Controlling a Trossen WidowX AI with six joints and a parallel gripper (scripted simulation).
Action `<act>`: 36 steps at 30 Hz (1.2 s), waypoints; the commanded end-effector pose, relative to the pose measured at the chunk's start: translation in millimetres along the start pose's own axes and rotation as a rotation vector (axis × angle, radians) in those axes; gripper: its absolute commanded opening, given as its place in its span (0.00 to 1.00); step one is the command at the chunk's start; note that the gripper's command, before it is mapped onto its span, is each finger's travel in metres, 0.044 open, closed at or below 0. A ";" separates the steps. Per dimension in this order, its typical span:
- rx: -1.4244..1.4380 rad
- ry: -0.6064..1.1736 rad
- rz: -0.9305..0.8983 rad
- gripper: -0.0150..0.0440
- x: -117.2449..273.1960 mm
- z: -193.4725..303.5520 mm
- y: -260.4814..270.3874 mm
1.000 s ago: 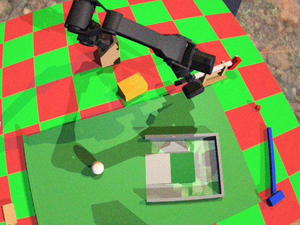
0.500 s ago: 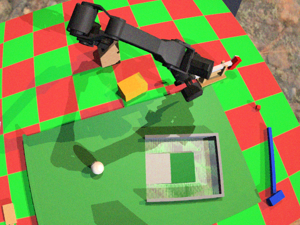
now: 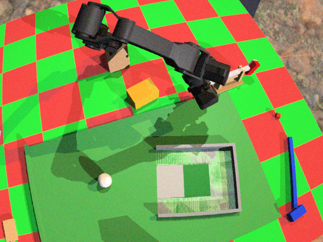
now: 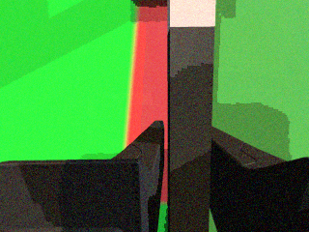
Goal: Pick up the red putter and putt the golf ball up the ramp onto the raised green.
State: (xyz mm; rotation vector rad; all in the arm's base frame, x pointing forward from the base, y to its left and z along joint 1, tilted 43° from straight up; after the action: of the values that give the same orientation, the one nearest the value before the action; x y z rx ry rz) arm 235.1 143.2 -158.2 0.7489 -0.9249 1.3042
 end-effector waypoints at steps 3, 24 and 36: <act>0.000 0.000 0.001 0.28 0.6 -0.3 0.1; 0.003 0.002 0.005 0.25 91.2 -24.2 5.0; -0.214 0.043 0.015 0.25 111.1 23.5 -12.9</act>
State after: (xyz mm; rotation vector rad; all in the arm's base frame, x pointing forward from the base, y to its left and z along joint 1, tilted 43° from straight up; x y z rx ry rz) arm 239.6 178.1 -63.6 0.6095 -0.9587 1.2431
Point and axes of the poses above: the point midway between the two fingers, 35 mm back from their tips, its own x axis back along the fingers, its own y axis across the jaws, z = x × y, the point moved 1 cm from there along x, back along the fingers, and after that the axes turned 14 degrees about -x, right-handed, at the moved point
